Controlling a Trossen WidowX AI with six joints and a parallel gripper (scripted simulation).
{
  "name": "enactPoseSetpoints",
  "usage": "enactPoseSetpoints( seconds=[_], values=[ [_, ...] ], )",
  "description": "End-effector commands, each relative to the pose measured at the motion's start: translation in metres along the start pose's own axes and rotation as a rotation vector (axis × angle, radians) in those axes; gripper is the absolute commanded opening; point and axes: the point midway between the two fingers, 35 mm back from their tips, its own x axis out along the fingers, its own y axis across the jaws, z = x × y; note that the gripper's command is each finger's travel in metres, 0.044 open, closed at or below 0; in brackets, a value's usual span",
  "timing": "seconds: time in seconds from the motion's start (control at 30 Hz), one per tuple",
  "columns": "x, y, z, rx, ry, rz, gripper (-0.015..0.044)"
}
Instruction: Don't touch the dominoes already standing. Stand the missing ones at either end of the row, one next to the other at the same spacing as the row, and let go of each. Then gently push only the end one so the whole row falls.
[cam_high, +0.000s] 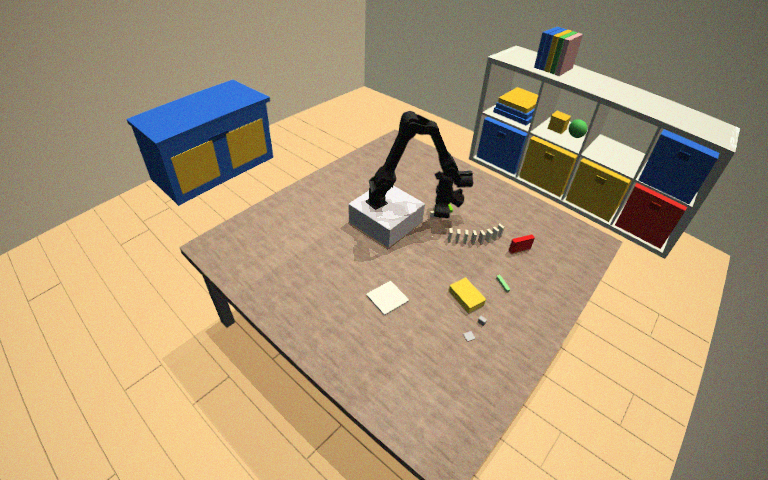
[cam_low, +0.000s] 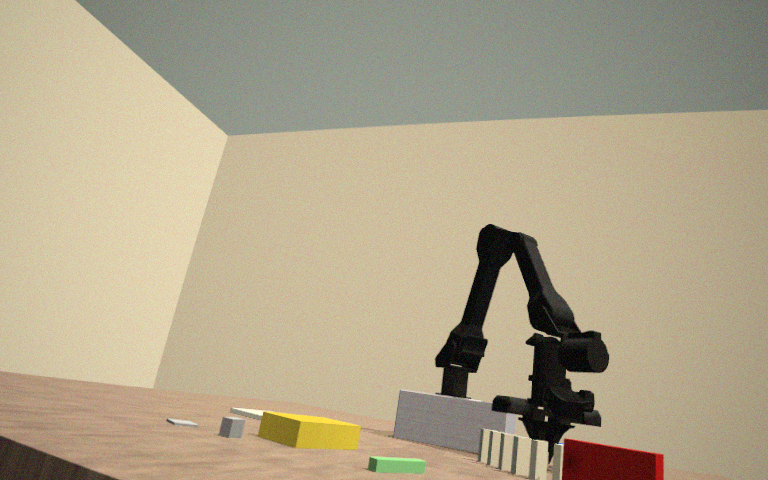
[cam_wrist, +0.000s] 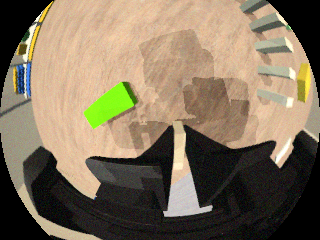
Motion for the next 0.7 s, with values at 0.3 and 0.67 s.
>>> enactPoseSetpoints(
  seconds=[0.3,0.67],
  values=[
    [-0.083,-0.002,0.002,0.0,-0.003,-0.002,0.0029],
    [-0.155,-0.004,0.004,0.0,-0.003,-0.002,0.0029]
  ],
)
